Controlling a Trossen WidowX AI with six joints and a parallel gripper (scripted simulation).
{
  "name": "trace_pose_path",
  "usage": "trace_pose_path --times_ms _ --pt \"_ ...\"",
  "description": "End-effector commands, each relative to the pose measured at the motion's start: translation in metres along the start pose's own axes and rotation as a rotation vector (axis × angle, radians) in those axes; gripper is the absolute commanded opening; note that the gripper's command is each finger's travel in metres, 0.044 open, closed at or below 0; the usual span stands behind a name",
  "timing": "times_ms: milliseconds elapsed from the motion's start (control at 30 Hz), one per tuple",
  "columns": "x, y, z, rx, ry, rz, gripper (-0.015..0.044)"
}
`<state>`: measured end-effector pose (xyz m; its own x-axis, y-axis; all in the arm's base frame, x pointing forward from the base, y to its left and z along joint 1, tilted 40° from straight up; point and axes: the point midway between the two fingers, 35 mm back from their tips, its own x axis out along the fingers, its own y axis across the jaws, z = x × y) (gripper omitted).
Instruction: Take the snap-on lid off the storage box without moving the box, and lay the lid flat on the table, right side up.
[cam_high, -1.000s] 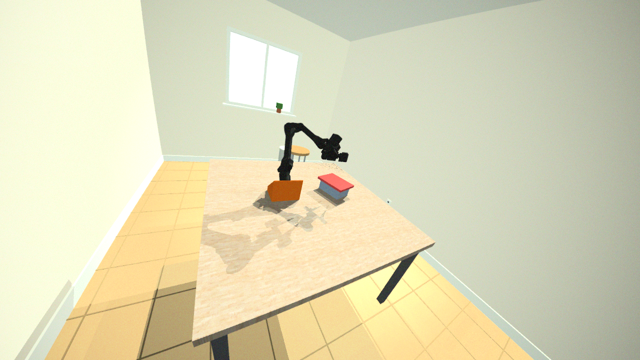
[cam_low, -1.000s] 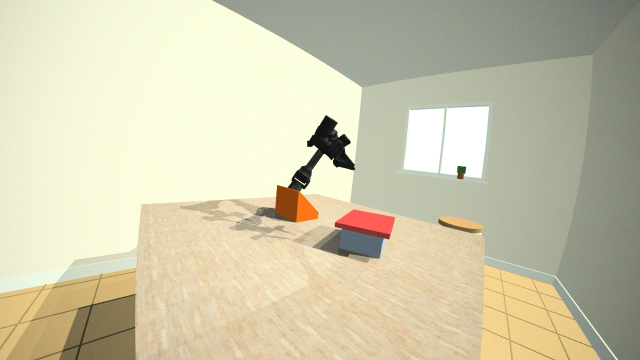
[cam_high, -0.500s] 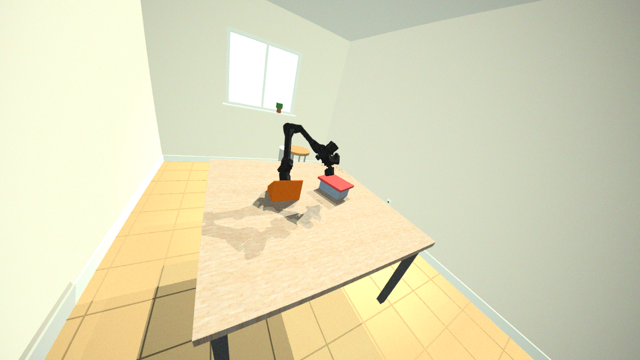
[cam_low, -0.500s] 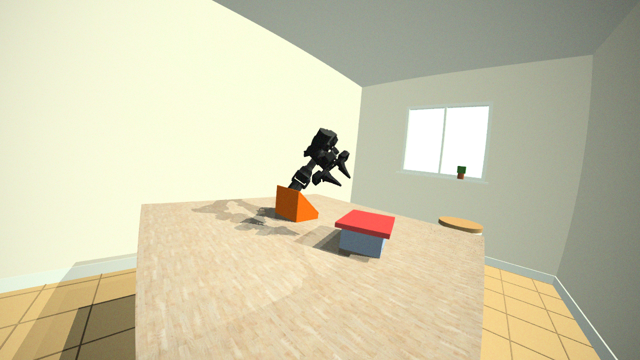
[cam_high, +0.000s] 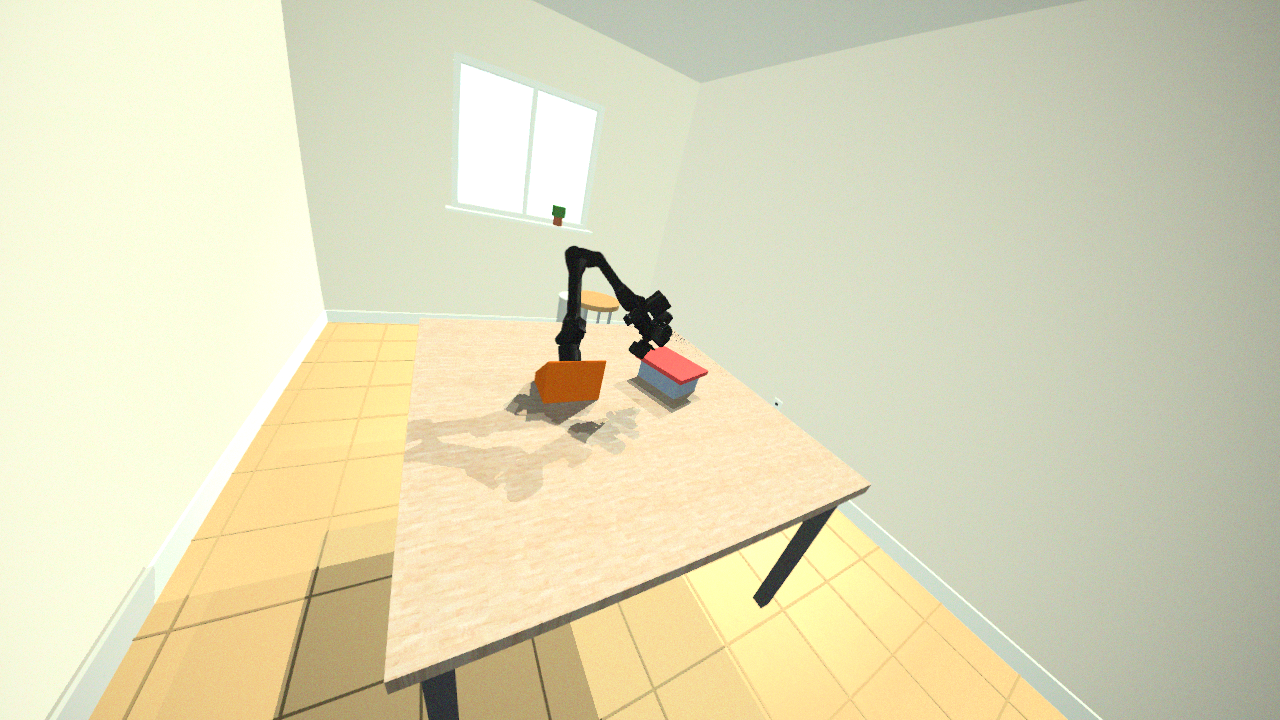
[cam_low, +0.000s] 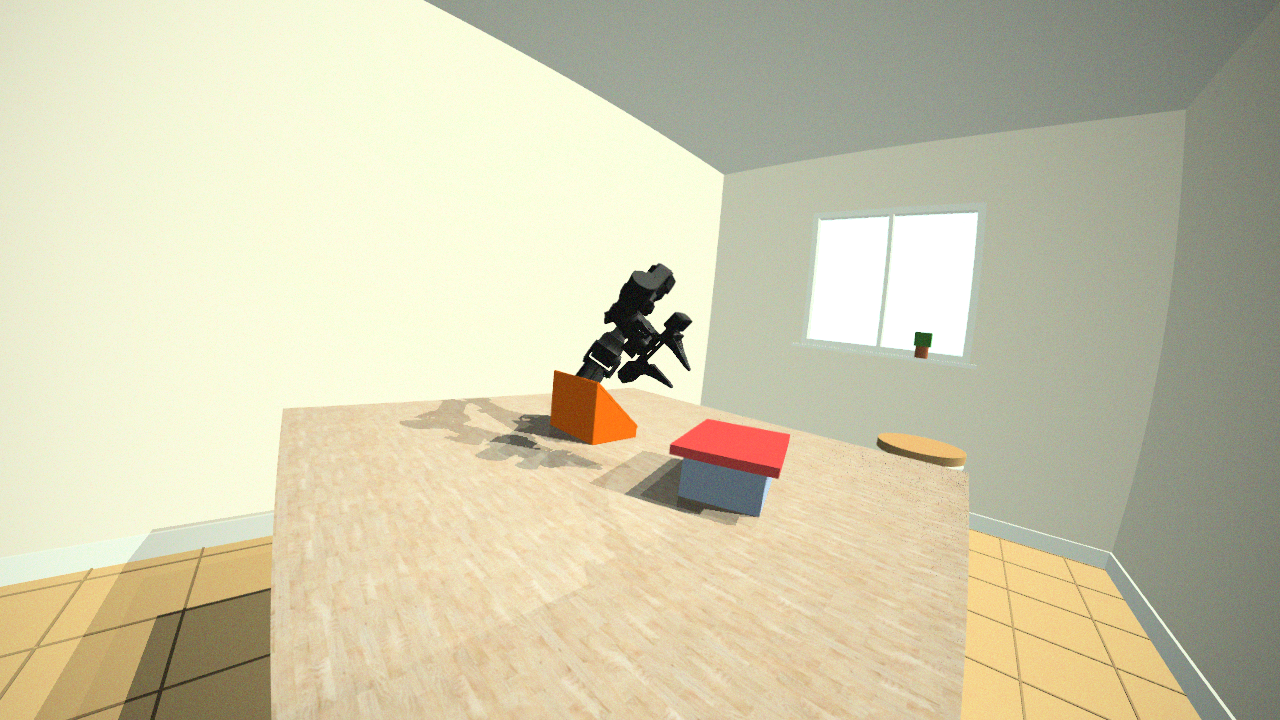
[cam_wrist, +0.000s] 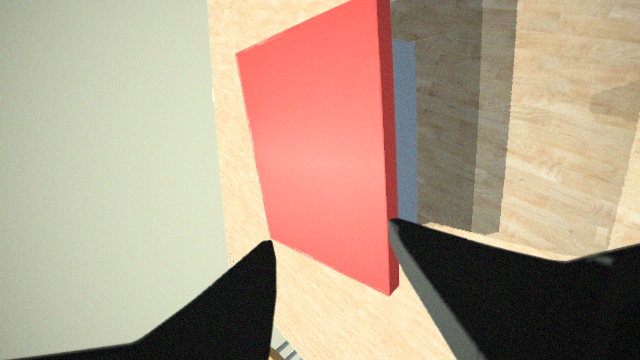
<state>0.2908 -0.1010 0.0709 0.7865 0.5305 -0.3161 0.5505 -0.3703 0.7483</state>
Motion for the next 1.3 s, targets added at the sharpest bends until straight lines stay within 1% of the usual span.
trace_pose_path --times_ms 0,67,233,300,567,1267 --pt "0.0 -0.002 0.0 0.019 -0.005 -0.004 0.0235" --pt "0.005 -0.006 0.002 0.018 -0.006 -0.006 0.0235" --pt "0.034 -0.041 0.002 0.019 -0.005 -0.007 0.0235" --pt "0.04 -0.049 -0.001 0.02 -0.004 -0.003 0.0235" --pt "0.043 -0.05 0.0 0.02 -0.004 -0.005 0.0235" --pt "0.076 -0.049 0.002 0.016 -0.008 -0.015 0.0235"
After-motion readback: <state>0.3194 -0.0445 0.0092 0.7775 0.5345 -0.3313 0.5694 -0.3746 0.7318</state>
